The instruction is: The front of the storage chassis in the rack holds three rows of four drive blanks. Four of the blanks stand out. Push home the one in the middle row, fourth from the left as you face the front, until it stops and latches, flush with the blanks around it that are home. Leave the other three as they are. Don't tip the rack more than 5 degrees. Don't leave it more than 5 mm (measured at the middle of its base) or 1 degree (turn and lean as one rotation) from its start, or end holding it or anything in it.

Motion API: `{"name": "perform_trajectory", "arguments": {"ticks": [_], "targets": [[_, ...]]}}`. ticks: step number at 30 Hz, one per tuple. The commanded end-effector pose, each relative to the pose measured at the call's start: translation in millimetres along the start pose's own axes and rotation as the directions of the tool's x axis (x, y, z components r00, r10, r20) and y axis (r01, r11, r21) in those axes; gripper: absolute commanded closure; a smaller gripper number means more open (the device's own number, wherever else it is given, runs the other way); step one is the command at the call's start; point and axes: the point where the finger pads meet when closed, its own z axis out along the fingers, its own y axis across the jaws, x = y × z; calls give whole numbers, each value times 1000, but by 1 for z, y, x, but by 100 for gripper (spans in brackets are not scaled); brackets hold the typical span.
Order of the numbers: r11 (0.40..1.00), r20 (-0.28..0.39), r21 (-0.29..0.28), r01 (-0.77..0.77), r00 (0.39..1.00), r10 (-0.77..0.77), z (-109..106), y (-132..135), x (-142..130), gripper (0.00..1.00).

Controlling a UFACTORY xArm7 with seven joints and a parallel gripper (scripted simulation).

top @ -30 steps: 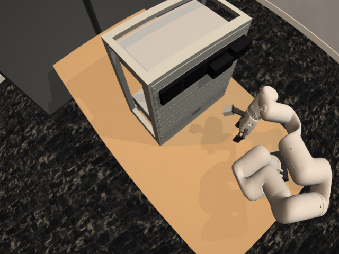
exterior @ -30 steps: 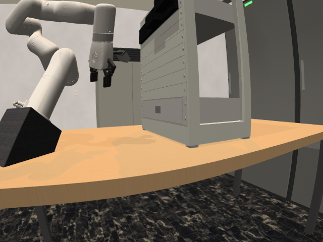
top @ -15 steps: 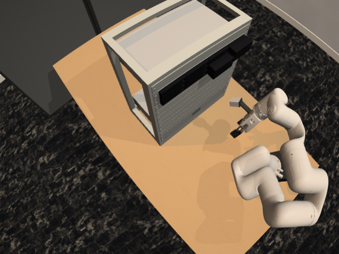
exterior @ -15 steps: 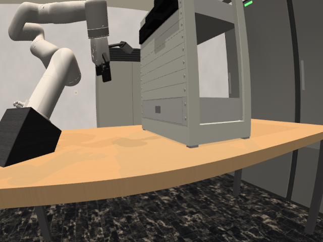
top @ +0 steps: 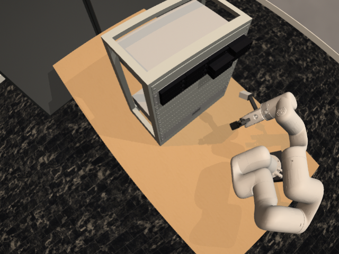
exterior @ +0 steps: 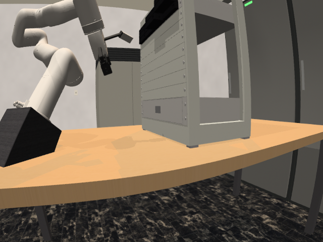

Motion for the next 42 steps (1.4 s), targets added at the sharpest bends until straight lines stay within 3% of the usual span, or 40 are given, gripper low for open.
{"name": "perform_trajectory", "arguments": {"ticks": [1, 8, 22, 24, 39, 42], "targets": [[994, -87, 21, -106, 990, 108, -11, -4, 10, 0], [978, -165, 62, -199, 964, 207, -23, -7, 20, 0], [872, -370, 265, -412, 791, 487, -72, -18, 47, 0], [872, -370, 265, -412, 791, 487, -72, -18, 47, 0], [736, -467, 493, -464, 572, 674, -129, -28, 62, 0], [727, -470, 507, -463, 559, 683, -133, -29, 62, 0]]}}
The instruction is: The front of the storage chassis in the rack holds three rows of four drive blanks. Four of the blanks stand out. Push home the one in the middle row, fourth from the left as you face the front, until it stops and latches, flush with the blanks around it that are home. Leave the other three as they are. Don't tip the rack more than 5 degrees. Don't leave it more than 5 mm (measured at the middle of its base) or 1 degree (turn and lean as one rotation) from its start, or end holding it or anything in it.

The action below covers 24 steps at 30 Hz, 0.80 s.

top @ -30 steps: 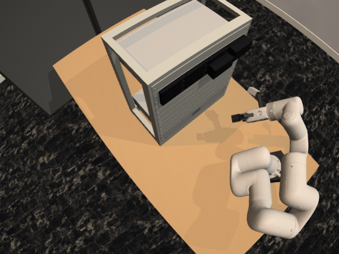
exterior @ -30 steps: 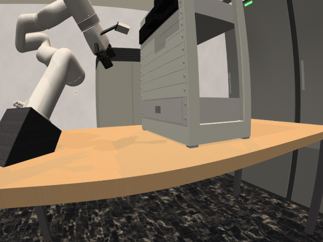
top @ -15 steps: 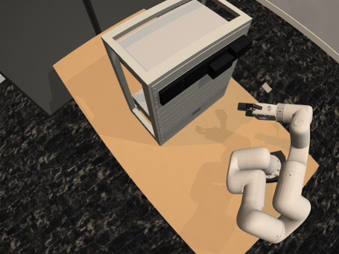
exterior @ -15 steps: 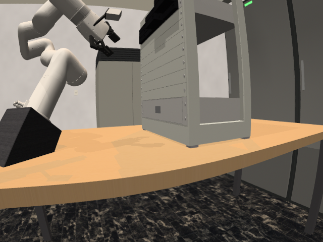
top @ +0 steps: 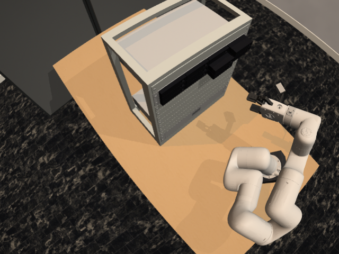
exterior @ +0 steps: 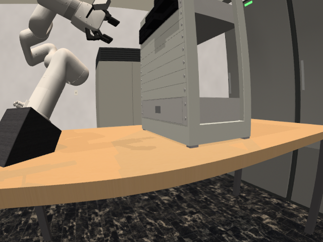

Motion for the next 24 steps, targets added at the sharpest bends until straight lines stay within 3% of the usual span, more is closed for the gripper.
{"name": "perform_trajectory", "arguments": {"ticks": [1, 14, 24], "targets": [[998, -47, 36, -42, 998, 44, -8, -10, 6, 0], [974, -153, 179, -139, 974, 167, -38, -36, 20, 0], [953, -190, 250, -171, 957, 221, -54, -48, 25, 0]]}}
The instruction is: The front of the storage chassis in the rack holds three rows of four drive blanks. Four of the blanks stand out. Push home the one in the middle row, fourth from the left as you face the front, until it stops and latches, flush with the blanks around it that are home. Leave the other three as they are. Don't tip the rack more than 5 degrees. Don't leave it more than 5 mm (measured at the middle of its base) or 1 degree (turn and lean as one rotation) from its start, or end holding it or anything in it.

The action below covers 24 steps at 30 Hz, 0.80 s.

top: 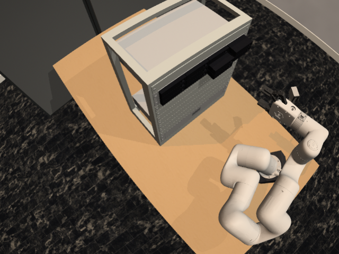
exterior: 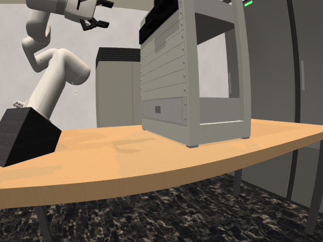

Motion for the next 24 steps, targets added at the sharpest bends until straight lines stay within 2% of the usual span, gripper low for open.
{"name": "perform_trajectory", "arguments": {"ticks": [1, 7, 24], "targets": [[999, -30, 37, -25, 999, 26, -7, -10, 3, 0], [996, -54, 77, -48, 997, 52, -15, -19, 5, 0], [987, -86, 139, -78, 992, 90, -27, -32, 8, 0]]}}
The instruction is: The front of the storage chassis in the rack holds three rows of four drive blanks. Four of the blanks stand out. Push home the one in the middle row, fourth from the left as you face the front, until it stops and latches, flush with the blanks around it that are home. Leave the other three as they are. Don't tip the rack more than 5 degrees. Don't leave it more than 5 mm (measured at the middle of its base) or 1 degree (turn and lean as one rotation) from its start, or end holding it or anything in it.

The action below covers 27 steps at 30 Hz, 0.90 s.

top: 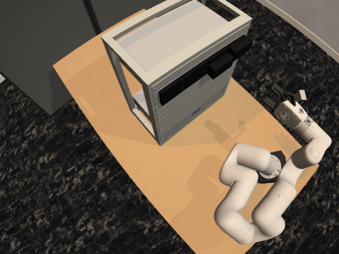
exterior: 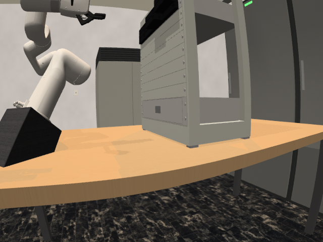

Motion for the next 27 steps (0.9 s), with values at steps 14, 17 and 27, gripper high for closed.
{"name": "perform_trajectory", "arguments": {"ticks": [14, 17, 27], "targets": [[1000, -17, 28, -14, 1000, 14, -5, -8, 1, 0], [999, -18, 29, -15, 1000, 15, -5, -8, 1, 0], [999, -18, 30, -15, 1000, 16, -6, -8, 1, 0]]}}
